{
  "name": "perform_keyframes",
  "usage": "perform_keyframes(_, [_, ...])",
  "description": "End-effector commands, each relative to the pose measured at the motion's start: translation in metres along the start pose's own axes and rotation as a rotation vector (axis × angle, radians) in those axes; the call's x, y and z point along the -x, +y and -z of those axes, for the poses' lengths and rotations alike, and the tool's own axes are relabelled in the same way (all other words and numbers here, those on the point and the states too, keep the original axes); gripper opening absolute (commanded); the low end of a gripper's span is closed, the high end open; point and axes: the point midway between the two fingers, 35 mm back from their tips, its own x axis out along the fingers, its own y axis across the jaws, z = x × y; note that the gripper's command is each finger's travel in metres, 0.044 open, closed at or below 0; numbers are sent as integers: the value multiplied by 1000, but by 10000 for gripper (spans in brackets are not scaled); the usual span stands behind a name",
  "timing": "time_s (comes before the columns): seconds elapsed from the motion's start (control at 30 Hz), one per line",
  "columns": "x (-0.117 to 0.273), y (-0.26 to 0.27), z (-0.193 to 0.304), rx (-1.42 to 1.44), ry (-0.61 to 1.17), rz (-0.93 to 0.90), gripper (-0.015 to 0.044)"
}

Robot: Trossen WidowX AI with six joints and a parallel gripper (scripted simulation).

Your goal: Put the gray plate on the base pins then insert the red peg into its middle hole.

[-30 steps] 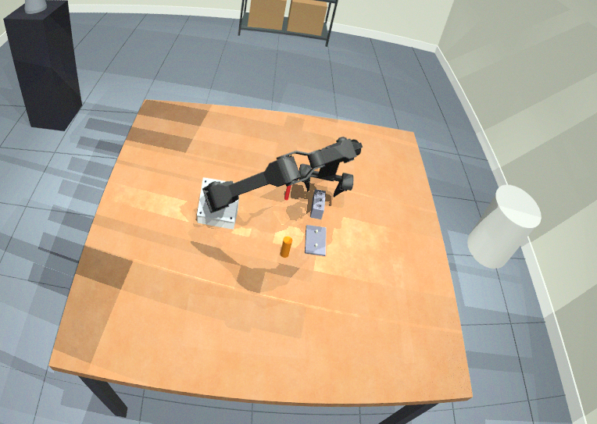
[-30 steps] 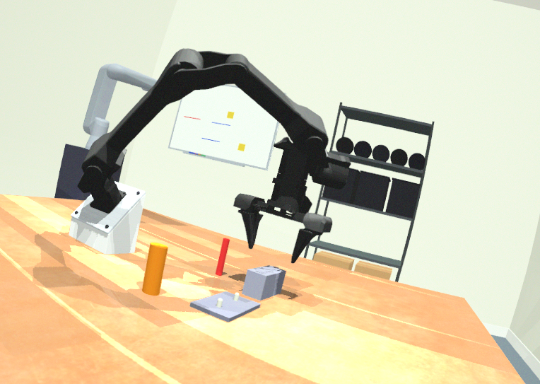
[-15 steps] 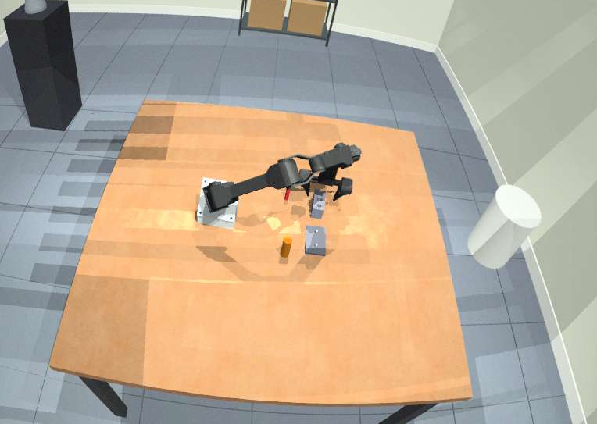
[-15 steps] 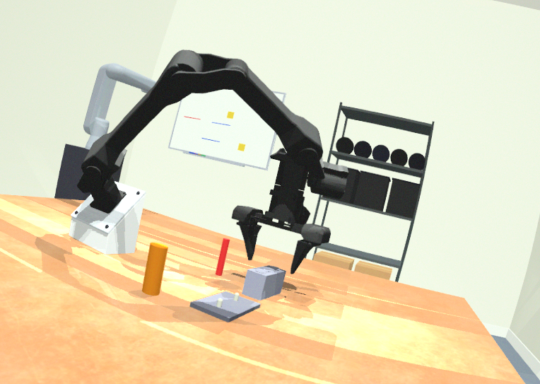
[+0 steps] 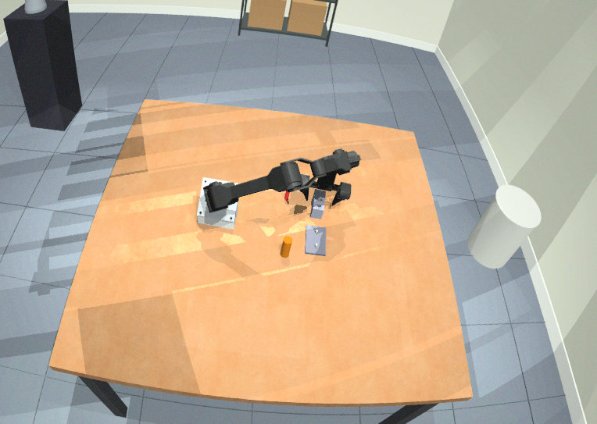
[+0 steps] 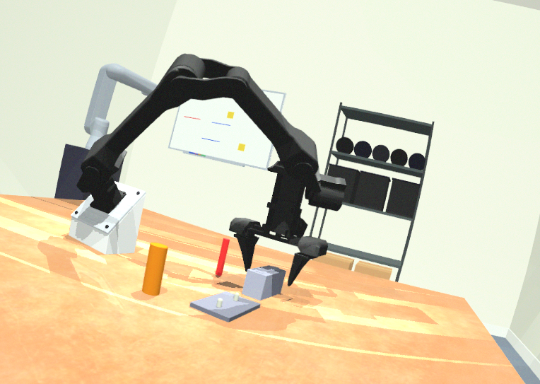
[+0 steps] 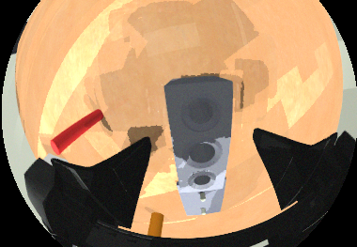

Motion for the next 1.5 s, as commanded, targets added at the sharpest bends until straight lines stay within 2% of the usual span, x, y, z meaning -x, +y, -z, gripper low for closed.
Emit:
perform_keyframes(0.0, [-8, 3, 0, 12, 7, -3, 440])
perform_keyframes(0.43, [-27, 4, 2, 11, 9, -3, 440])
perform_keyframes(0.8, [-27, 4, 2, 11, 9, -3, 151])
perform_keyframes(1.07, [-27, 4, 2, 11, 9, -3, 98])
perform_keyframes(1.2, [-22, 3, 1, 12, 8, -3, 0])
perform_keyframes(1.47, [2, -2, -4, 12, 4, -3, 0])
